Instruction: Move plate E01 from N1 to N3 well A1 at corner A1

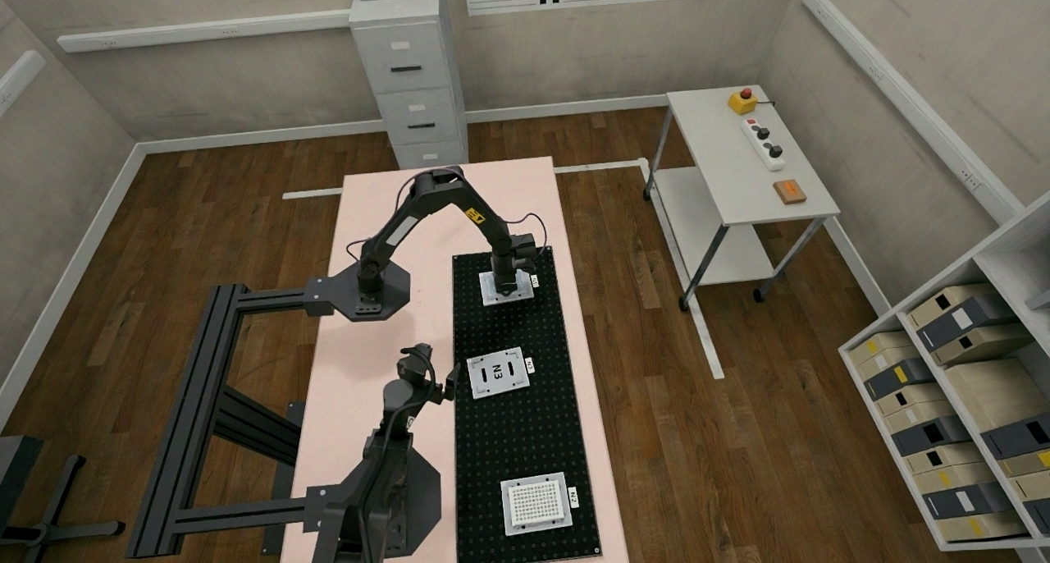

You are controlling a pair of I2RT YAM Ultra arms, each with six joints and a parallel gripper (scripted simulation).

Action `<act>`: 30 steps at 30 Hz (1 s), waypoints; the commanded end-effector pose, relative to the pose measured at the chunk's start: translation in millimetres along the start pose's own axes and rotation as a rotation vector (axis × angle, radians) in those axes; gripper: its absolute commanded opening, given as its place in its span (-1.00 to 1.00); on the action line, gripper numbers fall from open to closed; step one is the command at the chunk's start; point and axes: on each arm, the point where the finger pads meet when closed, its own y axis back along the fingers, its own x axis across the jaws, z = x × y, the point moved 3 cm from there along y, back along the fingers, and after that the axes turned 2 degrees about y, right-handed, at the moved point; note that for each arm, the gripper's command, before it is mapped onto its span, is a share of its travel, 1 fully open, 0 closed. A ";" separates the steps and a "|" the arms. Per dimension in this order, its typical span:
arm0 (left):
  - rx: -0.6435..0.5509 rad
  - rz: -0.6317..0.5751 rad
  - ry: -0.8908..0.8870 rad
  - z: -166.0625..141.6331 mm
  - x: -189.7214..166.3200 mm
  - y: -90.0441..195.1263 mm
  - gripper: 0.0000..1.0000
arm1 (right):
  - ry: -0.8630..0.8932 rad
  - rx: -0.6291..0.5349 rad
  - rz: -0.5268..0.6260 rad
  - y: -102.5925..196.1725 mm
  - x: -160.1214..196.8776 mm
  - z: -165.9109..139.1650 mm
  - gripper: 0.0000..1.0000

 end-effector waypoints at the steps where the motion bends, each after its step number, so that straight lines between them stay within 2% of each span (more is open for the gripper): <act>1: -0.054 -0.017 -0.006 12.6 -2.6 9.7 0.66 | -0.006 -0.042 0.011 -0.7 1.3 17.0 1.00; 2: -0.046 -0.017 -0.008 8.7 -2.7 8.3 0.43 | -0.006 -0.042 0.011 -0.7 1.3 17.0 1.00; 4: -0.046 -0.017 -0.008 8.7 -2.7 8.3 0.43 | -0.006 -0.042 0.011 -0.7 1.3 17.0 1.00; 7: -0.043 -0.017 -0.008 6.8 -2.8 7.7 -0.25 | -0.006 -0.042 0.011 -0.7 1.3 17.0 1.00; 11: -0.018 -0.018 -0.011 0.1 -4.8 15.7 0.64 | -0.006 -0.042 0.011 -0.7 1.3 17.0 1.00; 16: -0.039 -0.019 0.000 6.8 -3.2 49.3 0.64 | -0.006 -0.042 0.011 -0.7 1.3 17.0 1.00; 22: -0.055 -0.018 0.008 10.0 -2.8 53.1 0.64 | -0.006 -0.042 0.011 -0.7 1.3 17.0 1.00; 26: -0.042 -0.001 0.073 0.2 -12.8 48.6 0.64 | -0.065 0.055 -0.021 -1.8 0.1 1.0 1.00; 30: -0.040 -0.001 0.121 -13.2 -61.6 45.1 0.64 | -0.164 0.239 -0.094 -0.5 2.8 -23.4 1.00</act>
